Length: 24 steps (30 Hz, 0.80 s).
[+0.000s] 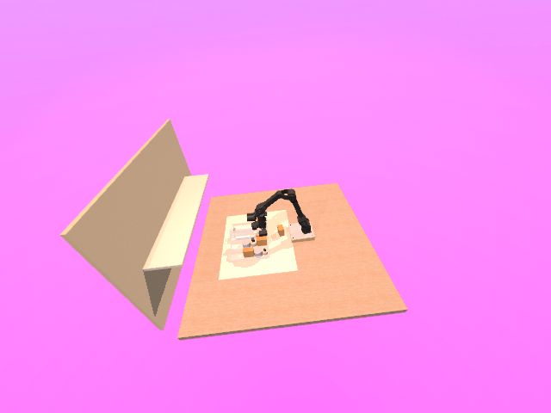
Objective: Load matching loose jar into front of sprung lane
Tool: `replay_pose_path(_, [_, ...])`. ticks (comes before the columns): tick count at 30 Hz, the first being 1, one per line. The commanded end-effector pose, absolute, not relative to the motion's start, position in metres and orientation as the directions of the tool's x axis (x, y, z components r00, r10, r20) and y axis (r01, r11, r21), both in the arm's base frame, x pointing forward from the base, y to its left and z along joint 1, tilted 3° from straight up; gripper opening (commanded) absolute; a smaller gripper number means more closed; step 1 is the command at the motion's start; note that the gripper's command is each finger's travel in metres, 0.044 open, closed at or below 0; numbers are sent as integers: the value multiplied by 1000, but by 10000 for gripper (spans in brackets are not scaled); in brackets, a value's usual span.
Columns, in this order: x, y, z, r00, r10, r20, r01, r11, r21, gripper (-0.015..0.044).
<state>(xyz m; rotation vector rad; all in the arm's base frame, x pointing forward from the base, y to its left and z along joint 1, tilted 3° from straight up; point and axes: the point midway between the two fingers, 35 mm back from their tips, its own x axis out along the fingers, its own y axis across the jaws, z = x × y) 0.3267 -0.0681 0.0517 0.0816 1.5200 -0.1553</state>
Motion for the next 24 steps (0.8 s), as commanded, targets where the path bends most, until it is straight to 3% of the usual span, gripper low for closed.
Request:
replay_pose_path(1, [326, -68, 52, 55, -51, -997, 151, 988, -42, 0])
replay_pose_path(12, [325, -68, 52, 55, -51, -997, 151, 988, -42, 0])
replay_pose_path(24, [326, -68, 52, 55, -51, -997, 151, 988, -42, 305])
